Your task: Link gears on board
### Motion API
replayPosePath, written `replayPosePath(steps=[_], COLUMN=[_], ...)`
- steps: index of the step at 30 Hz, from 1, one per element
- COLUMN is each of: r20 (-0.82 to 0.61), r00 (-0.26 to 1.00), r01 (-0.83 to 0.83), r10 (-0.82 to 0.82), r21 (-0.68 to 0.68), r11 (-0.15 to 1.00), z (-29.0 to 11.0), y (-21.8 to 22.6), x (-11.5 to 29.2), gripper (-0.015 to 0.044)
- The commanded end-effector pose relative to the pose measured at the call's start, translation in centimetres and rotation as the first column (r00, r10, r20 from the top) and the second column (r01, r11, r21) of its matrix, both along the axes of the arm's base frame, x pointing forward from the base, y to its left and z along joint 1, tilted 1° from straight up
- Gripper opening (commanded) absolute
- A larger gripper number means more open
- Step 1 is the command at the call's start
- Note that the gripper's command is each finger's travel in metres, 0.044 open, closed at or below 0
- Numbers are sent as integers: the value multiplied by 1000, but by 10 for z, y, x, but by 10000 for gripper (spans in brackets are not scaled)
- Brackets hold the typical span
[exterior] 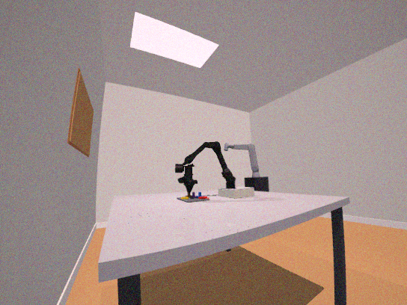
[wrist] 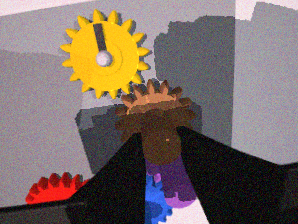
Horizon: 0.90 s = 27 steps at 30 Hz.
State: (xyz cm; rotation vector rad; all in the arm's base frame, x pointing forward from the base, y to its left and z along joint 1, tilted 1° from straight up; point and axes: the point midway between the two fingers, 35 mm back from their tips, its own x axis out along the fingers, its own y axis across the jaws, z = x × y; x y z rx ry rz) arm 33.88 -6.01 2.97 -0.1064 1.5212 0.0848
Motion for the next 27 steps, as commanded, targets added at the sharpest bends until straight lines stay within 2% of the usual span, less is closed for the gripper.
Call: replayPosePath(steps=[1,6,20,27], r20=[2,1,-2,-4], r00=[998,999,970,950], r01=[67,45,-242,-312], r10=[-67,-45,242,312], r21=[6,5,-9,-12], r11=[998,999,970,950], z=[-1,-1,-5,-6], y=[0,0,1,0], x=[0,0,0,0], gripper=[0,0,0,0])
